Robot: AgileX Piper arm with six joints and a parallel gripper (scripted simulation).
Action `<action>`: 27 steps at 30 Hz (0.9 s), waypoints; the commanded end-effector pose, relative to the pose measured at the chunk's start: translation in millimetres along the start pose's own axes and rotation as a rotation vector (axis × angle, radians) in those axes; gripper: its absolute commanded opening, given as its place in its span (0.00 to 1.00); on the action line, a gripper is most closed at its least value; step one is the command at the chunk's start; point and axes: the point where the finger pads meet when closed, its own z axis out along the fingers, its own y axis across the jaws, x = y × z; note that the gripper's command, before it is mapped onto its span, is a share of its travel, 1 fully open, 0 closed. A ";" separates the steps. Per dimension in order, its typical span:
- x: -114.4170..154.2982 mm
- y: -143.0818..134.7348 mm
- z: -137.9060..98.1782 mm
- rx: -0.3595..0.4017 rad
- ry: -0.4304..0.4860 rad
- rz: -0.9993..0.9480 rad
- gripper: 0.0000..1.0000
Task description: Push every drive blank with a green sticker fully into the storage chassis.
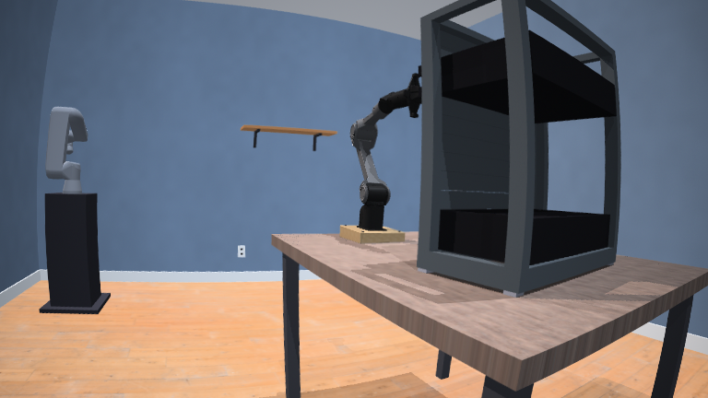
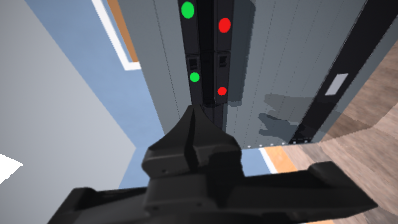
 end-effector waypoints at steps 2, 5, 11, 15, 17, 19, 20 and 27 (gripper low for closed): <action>3.1 0.3 -1.6 -0.002 0.016 0.021 0.00; 5.1 0.3 -2.2 -0.002 0.024 0.036 0.00; 7.3 0.4 -2.9 -0.002 0.032 0.052 0.00; 8.0 0.5 -3.2 -0.001 0.035 0.057 0.00; 8.3 0.5 -3.3 -0.001 0.036 0.059 0.00; 8.4 0.5 -3.3 -0.001 0.037 0.060 0.00; 8.4 0.5 -3.3 -0.001 0.037 0.060 0.00; 8.5 0.5 -3.3 -0.001 0.037 0.061 0.00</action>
